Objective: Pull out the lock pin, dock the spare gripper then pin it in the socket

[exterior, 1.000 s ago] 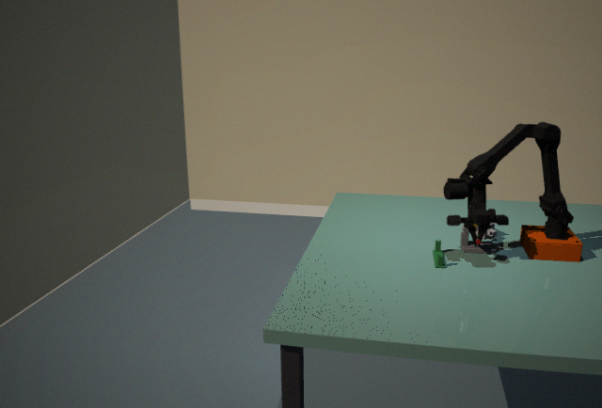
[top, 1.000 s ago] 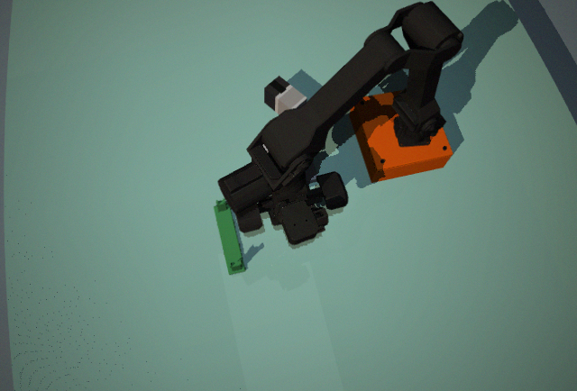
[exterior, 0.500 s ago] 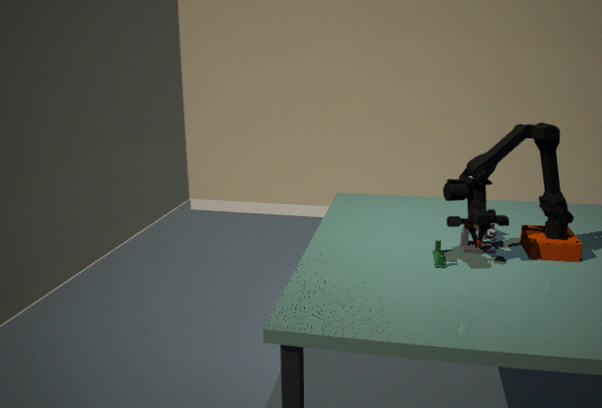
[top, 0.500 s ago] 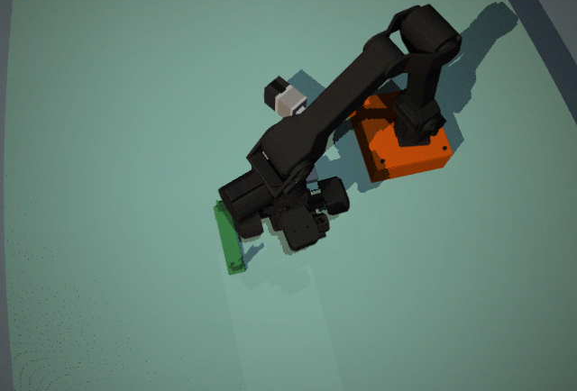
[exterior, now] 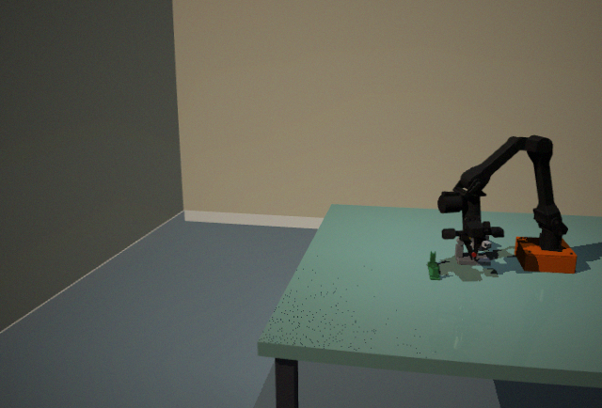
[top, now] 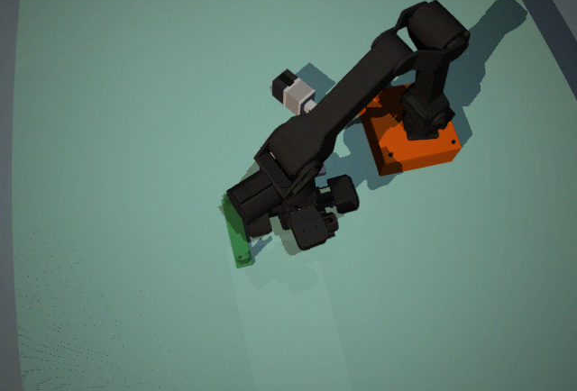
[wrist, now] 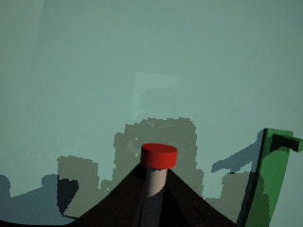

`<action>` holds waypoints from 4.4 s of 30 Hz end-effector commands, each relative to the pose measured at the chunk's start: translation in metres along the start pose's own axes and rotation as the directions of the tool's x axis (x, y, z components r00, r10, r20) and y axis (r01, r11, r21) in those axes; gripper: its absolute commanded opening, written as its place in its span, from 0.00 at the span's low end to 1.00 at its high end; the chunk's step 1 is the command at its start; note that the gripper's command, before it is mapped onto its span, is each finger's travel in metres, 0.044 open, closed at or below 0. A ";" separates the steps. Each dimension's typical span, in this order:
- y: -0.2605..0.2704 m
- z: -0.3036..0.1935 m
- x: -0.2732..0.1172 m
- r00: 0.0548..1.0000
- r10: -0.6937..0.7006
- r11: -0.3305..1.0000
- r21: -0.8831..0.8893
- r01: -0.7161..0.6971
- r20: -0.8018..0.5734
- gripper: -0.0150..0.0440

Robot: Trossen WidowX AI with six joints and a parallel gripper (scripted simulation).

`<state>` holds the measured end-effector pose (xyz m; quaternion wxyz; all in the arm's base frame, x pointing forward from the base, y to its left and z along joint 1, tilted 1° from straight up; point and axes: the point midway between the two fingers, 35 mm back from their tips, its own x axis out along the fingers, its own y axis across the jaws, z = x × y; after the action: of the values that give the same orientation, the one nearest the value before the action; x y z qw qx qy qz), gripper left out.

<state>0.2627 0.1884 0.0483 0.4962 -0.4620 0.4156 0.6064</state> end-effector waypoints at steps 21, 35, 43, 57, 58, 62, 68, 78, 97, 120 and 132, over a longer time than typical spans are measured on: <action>-0.002 0.018 -0.003 1.000 0.014 1.000 0.003 -0.014 0.000 0.25; 0.006 0.018 -0.023 0.999 0.038 0.999 0.008 -0.038 -0.014 0.25; 0.007 0.016 -0.018 0.999 0.046 0.999 0.010 -0.045 -0.017 0.25; -0.031 0.034 -0.026 0.999 0.042 0.999 0.012 -0.041 -0.016 0.25; -0.034 0.035 -0.026 0.999 0.041 0.999 0.012 -0.041 -0.016 0.25; -0.045 0.040 -0.028 0.999 0.040 0.999 0.013 -0.040 -0.015 0.25; -0.061 0.047 -0.029 0.999 0.039 0.999 0.014 -0.038 -0.014 0.25; -0.086 0.057 -0.030 0.999 0.036 0.999 0.015 -0.036 -0.013 0.25; -0.114 0.067 -0.023 0.999 0.035 0.999 0.018 -0.035 -0.013 0.25; -0.117 0.060 0.010 0.999 0.032 0.999 0.015 -0.032 -0.012 0.25; -0.118 0.057 0.027 1.000 0.028 1.000 0.013 -0.028 -0.010 0.25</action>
<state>0.3697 0.2681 0.0338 0.4889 -0.4566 0.4275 0.6081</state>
